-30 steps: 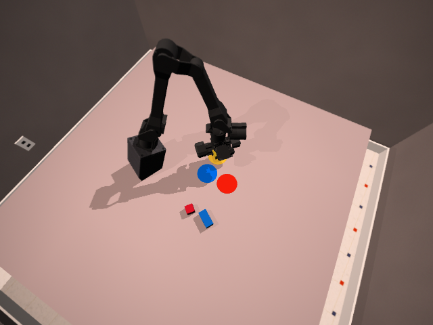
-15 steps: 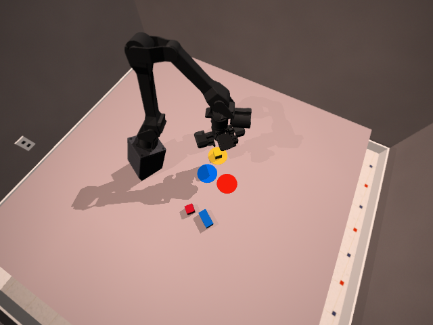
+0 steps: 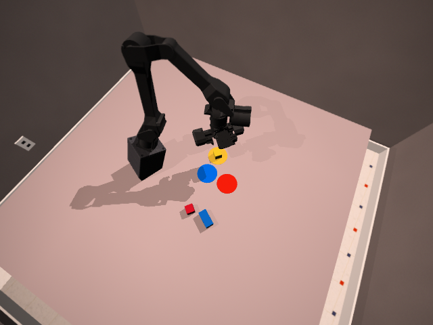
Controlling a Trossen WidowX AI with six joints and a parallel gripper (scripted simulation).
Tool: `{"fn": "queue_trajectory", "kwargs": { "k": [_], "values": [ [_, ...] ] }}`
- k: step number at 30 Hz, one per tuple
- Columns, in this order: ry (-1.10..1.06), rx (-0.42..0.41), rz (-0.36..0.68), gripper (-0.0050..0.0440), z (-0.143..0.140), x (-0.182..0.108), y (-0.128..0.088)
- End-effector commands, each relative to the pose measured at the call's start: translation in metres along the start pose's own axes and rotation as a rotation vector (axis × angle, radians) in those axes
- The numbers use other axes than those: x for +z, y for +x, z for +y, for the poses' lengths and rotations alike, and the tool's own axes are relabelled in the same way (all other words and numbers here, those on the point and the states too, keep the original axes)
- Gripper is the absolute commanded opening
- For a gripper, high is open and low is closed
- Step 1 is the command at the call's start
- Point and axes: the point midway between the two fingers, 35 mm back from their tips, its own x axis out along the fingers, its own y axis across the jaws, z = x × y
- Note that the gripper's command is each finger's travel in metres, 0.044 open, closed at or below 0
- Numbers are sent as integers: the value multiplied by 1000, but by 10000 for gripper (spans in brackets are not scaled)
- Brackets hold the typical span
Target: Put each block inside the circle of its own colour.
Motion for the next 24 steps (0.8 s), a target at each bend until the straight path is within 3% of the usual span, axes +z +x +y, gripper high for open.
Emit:
{"fn": "queue_trajectory", "kwargs": {
  "k": [1,23,24],
  "values": [
    [-13,39,-15,195,8,1,-11],
    [-13,40,-16,195,9,1,-11],
    [-13,40,-16,219,9,1,-11]
  ]
}}
